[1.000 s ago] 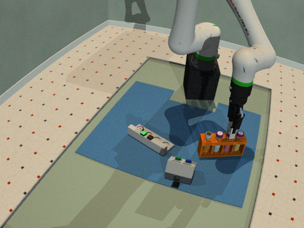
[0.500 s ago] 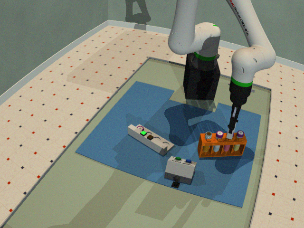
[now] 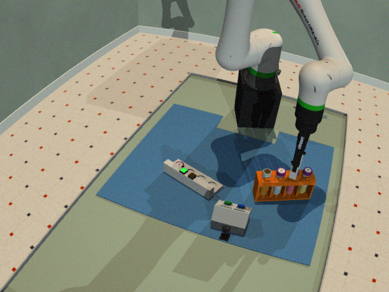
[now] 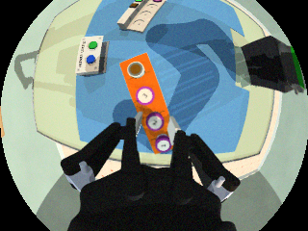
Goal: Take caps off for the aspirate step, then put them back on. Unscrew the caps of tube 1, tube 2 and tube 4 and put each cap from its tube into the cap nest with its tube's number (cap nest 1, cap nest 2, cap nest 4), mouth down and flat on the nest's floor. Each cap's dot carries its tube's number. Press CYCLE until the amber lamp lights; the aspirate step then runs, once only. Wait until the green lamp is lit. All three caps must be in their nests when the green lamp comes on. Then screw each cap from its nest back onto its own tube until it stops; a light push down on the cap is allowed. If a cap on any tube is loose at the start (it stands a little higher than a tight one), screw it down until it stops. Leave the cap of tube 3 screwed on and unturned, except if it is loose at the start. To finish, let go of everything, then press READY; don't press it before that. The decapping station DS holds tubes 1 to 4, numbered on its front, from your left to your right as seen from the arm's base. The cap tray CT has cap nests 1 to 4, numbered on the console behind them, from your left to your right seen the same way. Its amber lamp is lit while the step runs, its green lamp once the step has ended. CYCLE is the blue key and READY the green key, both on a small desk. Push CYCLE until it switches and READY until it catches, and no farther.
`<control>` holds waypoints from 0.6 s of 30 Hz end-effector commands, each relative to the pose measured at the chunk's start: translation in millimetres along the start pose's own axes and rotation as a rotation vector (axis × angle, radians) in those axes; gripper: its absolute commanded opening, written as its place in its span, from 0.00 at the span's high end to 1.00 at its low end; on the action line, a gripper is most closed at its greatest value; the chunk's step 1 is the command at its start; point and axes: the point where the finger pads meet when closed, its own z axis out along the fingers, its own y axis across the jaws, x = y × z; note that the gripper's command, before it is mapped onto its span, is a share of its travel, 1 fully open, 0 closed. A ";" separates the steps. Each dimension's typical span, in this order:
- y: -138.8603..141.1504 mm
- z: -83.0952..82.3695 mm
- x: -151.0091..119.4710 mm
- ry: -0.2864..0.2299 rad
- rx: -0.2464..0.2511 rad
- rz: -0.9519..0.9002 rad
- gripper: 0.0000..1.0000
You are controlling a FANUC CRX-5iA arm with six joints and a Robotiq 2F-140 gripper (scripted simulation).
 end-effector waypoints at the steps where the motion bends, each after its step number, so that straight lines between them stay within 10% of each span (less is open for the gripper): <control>1: -0.2 -6.1 -0.1 0.000 0.000 0.000 0.65; 18: -0.1 -46.1 -0.1 0.000 0.000 0.000 0.65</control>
